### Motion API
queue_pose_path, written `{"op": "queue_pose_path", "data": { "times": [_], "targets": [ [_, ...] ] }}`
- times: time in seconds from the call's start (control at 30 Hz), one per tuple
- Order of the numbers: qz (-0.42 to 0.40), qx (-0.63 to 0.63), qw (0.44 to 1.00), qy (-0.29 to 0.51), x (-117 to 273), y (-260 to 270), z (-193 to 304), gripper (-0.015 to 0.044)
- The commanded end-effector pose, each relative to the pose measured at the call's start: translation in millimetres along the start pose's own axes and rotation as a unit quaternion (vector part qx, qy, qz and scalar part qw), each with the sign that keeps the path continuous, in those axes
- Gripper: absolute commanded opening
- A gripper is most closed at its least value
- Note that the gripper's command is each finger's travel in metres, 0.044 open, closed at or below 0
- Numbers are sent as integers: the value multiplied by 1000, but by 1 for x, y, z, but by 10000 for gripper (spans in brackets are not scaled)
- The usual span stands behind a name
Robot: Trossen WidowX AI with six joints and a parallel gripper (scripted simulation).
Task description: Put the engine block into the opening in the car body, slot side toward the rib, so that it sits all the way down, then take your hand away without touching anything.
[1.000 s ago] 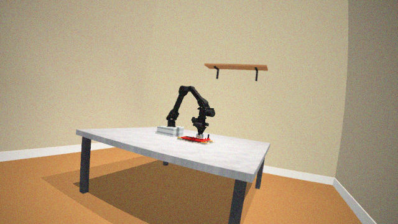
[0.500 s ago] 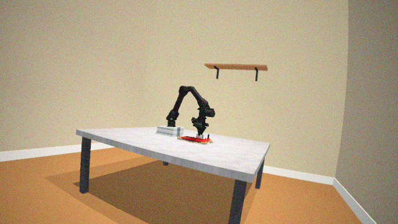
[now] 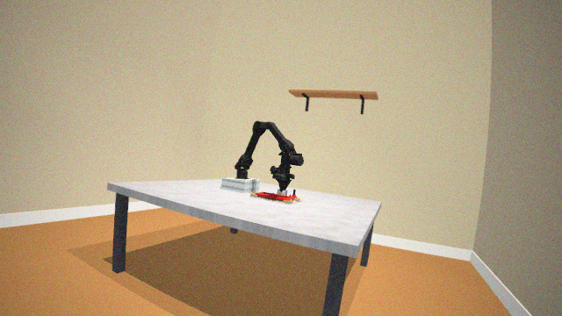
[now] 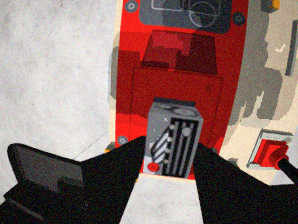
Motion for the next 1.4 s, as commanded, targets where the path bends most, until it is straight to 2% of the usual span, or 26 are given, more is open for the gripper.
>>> {"op": "queue_pose_path", "data": {
  "times": [0.0,1.37],
  "targets": [
    [0,-1,1000,-3,-3,0,-1,159],
    [0,-1,1000,-3,-10,0,-1,159]
  ]
}}
Point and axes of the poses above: the point midway between the two fingers, 35 mm back from their tips, its own x axis back along the fingers, its own y axis across the jaws, z = x × y, the point moved 1 cm from there along x, back along the fingers, and after that the axes turned 13 degrees about x, right-handed, at the moved point
